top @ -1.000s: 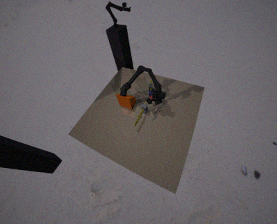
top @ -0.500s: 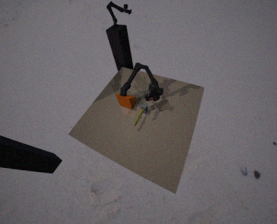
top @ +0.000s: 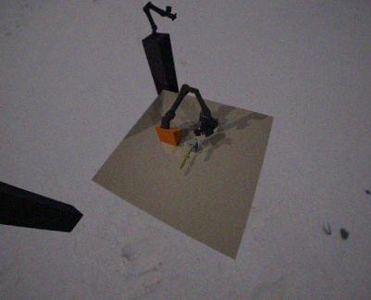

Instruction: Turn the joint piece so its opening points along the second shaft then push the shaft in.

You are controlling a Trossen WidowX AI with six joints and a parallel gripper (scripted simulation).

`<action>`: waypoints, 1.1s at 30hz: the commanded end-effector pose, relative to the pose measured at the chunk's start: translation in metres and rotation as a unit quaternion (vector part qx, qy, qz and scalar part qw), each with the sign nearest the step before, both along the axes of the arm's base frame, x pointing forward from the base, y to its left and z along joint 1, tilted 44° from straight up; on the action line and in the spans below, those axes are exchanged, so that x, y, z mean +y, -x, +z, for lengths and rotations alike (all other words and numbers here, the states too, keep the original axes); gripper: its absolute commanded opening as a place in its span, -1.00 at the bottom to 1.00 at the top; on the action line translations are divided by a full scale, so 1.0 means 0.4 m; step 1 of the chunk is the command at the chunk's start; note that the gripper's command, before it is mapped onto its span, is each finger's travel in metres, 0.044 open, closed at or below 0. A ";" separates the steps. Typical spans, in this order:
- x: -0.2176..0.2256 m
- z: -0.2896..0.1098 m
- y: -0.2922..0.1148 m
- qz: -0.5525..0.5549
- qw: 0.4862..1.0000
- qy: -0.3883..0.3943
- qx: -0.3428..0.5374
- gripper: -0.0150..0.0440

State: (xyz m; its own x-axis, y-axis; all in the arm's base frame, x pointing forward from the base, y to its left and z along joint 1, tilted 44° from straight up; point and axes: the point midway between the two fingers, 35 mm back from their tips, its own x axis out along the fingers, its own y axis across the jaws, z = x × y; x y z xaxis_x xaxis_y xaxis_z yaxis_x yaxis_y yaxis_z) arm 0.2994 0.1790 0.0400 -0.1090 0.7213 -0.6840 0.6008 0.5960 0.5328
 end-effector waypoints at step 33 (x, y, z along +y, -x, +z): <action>0.019 -0.020 0.008 -0.001 1.000 0.000 0.003 0.12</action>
State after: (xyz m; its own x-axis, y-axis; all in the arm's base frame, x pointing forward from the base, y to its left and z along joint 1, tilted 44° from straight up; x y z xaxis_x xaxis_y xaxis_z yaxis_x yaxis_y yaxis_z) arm 0.2960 0.1866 0.0323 -0.1129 0.7218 -0.6828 0.6036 0.5957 0.5299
